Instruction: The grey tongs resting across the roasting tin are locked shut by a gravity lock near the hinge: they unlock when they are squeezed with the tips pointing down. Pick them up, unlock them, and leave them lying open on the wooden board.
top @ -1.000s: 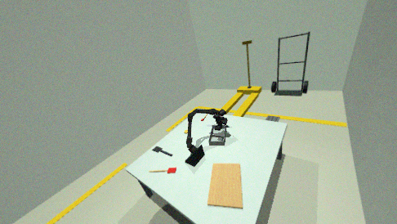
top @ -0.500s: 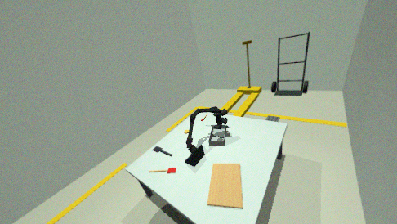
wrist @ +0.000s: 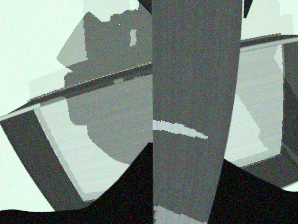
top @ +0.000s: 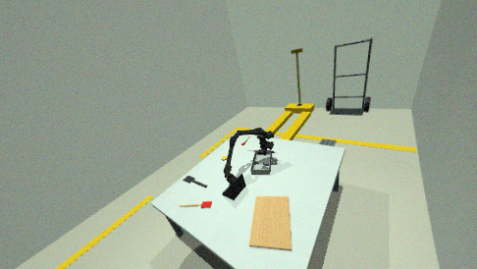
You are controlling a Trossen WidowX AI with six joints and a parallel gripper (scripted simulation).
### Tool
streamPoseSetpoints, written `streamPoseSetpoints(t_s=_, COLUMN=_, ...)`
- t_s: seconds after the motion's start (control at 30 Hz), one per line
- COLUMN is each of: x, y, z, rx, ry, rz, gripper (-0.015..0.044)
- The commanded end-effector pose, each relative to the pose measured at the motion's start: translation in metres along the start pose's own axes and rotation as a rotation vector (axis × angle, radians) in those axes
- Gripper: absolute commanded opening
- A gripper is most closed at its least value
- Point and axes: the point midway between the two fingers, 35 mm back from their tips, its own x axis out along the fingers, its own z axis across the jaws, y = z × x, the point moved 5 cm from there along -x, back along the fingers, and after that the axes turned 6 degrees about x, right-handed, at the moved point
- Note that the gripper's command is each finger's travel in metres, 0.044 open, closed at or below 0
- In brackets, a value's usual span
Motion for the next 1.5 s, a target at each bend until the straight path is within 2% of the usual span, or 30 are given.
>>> streamPoseSetpoints(t_s=0.0, x=-0.007, y=-0.024, z=-0.008, rx=0.052, ry=-0.004, rz=-0.014, gripper=-0.0150)
streamPoseSetpoints(t_s=0.47, x=-0.032, y=-0.135, z=-0.070, rx=0.303, ry=-0.008, rz=-0.053, gripper=-0.0150)
streamPoseSetpoints(t_s=0.87, x=-0.039, y=-0.209, z=-0.145, rx=0.509, ry=-0.005, rz=-0.049, gripper=-0.0150)
streamPoseSetpoints(t_s=1.13, x=-0.037, y=-0.248, z=-0.201, rx=0.638, ry=0.000, rz=-0.028, gripper=-0.0150)
streamPoseSetpoints(t_s=1.47, x=-0.044, y=-0.261, z=-0.235, rx=0.711, ry=-0.001, rz=-0.042, gripper=-0.0150)
